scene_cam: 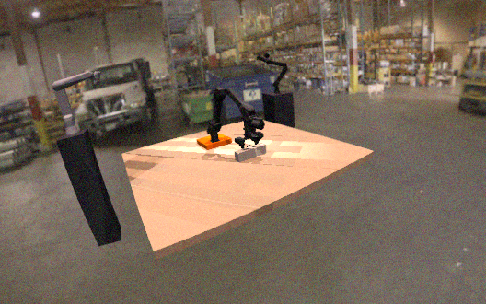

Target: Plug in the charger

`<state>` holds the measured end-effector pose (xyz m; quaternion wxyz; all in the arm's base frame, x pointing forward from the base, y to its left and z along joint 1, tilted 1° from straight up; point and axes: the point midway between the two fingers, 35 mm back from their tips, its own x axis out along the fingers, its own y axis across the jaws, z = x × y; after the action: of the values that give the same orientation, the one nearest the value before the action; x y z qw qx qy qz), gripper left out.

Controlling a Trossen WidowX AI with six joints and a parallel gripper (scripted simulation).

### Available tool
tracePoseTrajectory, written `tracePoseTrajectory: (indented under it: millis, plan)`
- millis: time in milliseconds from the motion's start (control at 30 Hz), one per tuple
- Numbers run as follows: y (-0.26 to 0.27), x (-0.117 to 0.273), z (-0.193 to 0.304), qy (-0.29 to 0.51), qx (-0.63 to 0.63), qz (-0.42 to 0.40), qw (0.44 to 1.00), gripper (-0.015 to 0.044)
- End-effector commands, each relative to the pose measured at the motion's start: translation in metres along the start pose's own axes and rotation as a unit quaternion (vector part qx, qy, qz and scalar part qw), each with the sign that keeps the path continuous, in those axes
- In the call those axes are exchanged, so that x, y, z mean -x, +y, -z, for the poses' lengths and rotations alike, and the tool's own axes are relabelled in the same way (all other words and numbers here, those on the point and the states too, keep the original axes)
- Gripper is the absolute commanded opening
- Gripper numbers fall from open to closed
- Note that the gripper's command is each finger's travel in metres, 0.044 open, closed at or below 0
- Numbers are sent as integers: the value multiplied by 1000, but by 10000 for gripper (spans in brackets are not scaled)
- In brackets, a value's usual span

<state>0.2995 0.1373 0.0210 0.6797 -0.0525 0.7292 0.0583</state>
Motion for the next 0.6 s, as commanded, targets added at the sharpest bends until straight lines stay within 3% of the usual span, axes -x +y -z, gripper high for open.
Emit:
tracePoseTrajectory:
  millis: [0, 567]
  plan:
    - [0, 0, 1, -3, -3, 1, 1000, 440]
    - [0, 0, 12, -4, -3, 0, 1000, 440]
